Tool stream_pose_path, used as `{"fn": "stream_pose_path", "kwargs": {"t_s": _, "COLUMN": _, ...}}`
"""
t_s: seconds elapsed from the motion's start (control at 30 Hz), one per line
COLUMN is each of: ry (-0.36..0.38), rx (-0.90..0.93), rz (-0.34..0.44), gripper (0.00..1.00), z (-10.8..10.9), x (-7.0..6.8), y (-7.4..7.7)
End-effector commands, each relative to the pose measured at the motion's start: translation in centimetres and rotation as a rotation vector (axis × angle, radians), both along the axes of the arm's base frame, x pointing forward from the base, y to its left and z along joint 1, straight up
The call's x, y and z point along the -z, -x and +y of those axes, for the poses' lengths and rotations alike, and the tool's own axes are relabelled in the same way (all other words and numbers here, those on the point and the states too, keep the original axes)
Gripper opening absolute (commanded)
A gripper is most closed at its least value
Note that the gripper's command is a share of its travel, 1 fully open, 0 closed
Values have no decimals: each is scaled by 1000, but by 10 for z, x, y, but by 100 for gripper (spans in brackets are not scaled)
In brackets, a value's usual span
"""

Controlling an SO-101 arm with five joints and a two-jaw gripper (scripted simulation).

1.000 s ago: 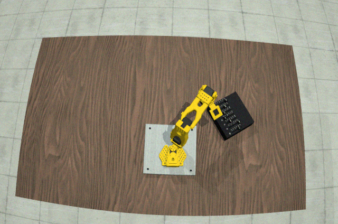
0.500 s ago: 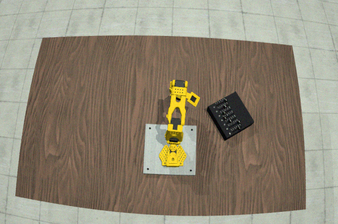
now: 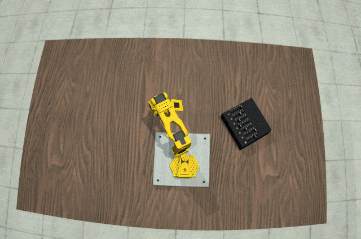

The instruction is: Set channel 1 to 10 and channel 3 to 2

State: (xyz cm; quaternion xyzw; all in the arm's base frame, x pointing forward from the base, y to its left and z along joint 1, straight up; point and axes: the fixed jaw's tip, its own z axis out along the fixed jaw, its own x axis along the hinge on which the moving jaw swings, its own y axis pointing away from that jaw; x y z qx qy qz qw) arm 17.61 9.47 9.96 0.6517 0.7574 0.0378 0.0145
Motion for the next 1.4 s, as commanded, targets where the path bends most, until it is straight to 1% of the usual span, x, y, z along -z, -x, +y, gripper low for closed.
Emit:
{"fn": "stream_pose_path", "kwargs": {"t_s": 0.0, "ry": -8, "rx": -153, "rz": -8, "gripper": 0, "z": 26, "x": -2, "y": 19}}
{"fn": "stream_pose_path", "kwargs": {"t_s": 0.13, "ry": -9, "rx": -278, "rz": -8, "gripper": 0, "z": 43, "x": -2, "y": 38}}
{"fn": "stream_pose_path", "kwargs": {"t_s": 0.27, "ry": -9, "rx": -373, "rz": -8, "gripper": 0, "z": 53, "x": -3, "y": 53}}
{"fn": "stream_pose_path", "kwargs": {"t_s": 0.33, "ry": -9, "rx": -373, "rz": -8, "gripper": 0, "z": 53, "x": -3, "y": 53}}
{"fn": "stream_pose_path", "kwargs": {"t_s": 0.43, "ry": -10, "rx": -424, "rz": -8, "gripper": 0, "z": 58, "x": -3, "y": 62}}
{"fn": "stream_pose_path", "kwargs": {"t_s": 0.57, "ry": -10, "rx": -465, "rz": -8, "gripper": 0, "z": 62, "x": -3, "y": 69}}
{"fn": "stream_pose_path", "kwargs": {"t_s": 0.73, "ry": -10, "rx": -484, "rz": -8, "gripper": 0, "z": 64, "x": -3, "y": 72}}
{"fn": "stream_pose_path", "kwargs": {"t_s": 1.37, "ry": -10, "rx": -485, "rz": -8, "gripper": 0, "z": 64, "x": -3, "y": 72}}
